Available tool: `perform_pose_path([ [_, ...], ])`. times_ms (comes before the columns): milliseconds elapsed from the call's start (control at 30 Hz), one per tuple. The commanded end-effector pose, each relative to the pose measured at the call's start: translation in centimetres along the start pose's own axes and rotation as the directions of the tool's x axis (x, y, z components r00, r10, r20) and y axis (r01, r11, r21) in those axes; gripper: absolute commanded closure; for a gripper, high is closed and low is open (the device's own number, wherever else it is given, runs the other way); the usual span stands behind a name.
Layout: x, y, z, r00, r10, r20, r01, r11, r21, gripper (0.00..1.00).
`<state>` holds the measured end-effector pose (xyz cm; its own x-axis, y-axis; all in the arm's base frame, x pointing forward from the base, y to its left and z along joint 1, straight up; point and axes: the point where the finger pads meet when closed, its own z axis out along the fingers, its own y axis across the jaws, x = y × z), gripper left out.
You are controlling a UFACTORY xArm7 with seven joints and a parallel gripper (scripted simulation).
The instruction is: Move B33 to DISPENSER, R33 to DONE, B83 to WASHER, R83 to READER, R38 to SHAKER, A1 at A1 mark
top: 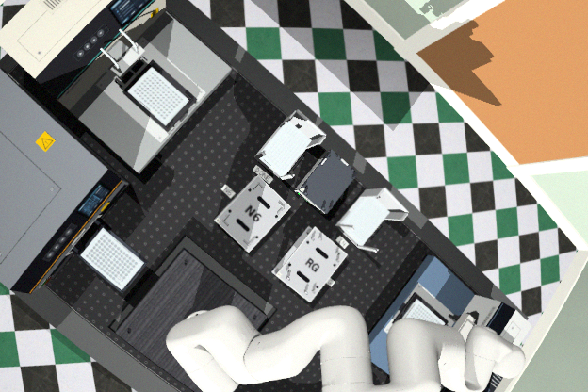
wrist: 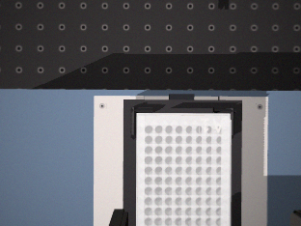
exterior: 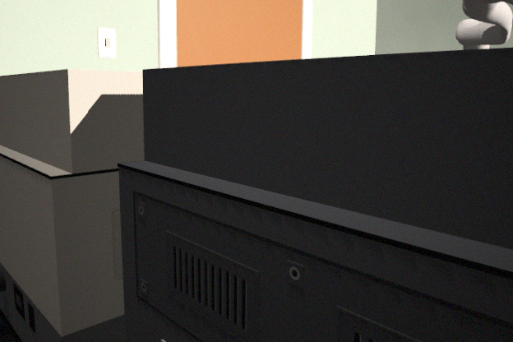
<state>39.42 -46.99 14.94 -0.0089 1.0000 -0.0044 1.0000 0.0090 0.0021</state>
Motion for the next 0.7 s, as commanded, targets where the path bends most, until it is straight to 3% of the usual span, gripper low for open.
perform_pose_path([
  [0, -0.1, 0.1, 0.1, 1.000, 0.000, 0.004, 0.000, 1.000, -0.003, 0.00],
  [667, -0.1, 0.1, 2.2, 1.000, 0.000, 0.004, 0.000, 1.000, -0.003, 0.00],
])
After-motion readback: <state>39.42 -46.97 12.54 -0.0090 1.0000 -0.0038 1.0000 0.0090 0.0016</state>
